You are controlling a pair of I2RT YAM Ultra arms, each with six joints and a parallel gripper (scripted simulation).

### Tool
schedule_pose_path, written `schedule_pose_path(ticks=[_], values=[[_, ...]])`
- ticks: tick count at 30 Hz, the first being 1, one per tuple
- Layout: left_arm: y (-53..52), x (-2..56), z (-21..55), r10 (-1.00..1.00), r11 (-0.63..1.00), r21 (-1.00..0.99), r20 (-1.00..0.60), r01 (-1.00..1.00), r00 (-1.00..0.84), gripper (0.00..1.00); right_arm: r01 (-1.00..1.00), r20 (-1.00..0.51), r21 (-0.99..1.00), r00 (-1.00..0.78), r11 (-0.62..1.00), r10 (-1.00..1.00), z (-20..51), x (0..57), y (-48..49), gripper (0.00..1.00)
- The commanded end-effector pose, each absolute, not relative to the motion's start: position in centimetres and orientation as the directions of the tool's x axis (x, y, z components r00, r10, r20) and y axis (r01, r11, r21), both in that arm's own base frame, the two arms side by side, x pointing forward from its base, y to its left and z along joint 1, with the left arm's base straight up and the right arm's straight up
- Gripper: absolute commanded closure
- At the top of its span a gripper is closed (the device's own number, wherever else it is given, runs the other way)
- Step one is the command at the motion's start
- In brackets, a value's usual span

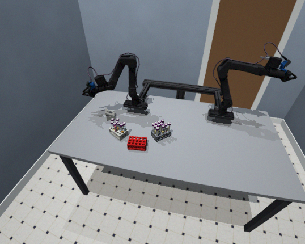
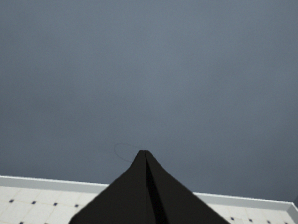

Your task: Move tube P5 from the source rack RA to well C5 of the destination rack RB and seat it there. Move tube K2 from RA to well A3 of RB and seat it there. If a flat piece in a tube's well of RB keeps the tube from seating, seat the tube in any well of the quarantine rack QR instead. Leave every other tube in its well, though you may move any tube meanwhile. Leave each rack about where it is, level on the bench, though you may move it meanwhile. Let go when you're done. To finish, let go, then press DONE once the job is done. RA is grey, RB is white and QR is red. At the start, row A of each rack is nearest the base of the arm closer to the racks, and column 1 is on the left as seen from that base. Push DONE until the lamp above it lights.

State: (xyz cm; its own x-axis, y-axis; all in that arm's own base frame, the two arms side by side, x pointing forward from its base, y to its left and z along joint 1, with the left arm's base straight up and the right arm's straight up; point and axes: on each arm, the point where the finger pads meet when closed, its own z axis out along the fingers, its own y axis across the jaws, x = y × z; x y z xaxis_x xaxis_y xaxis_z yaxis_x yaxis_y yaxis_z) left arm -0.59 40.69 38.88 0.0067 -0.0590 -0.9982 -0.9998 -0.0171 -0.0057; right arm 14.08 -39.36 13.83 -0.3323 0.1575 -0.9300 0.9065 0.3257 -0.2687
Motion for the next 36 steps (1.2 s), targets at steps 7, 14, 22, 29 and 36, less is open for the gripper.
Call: schedule_pose_path(ticks=[7,14,22,29,36], values=[[39.8,-0.7,41.6,0.000,-0.016,0.000,-1.000,-1.000,0.000,1.00,0.867,-0.917,-0.229,-0.345,0.442,0.201,13.3,18.9,-38.4,0.70],[39.8,-0.7,41.6,0.000,-0.016,0.000,-1.000,-1.000,0.000,1.00,0.836,-0.907,-0.213,-0.361,0.507,0.215,13.6,21.2,-37.4,0.70],[39.8,-0.7,41.6,0.000,-0.016,0.000,-1.000,-1.000,0.000,1.00,0.803,-0.879,-0.202,-0.401,0.560,0.259,12.6,24.5,-35.7,0.70],[39.8,-0.7,41.6,0.000,-0.016,0.000,-1.000,-1.000,0.000,1.00,0.757,-0.866,-0.177,-0.424,0.630,0.266,13.3,26.7,-34.1,0.70],[39.8,-0.7,41.6,0.000,-0.016,0.000,-1.000,-1.000,0.000,1.00,0.719,-0.832,-0.168,-0.470,0.674,0.295,12.6,29.2,-32.0,0.70]])
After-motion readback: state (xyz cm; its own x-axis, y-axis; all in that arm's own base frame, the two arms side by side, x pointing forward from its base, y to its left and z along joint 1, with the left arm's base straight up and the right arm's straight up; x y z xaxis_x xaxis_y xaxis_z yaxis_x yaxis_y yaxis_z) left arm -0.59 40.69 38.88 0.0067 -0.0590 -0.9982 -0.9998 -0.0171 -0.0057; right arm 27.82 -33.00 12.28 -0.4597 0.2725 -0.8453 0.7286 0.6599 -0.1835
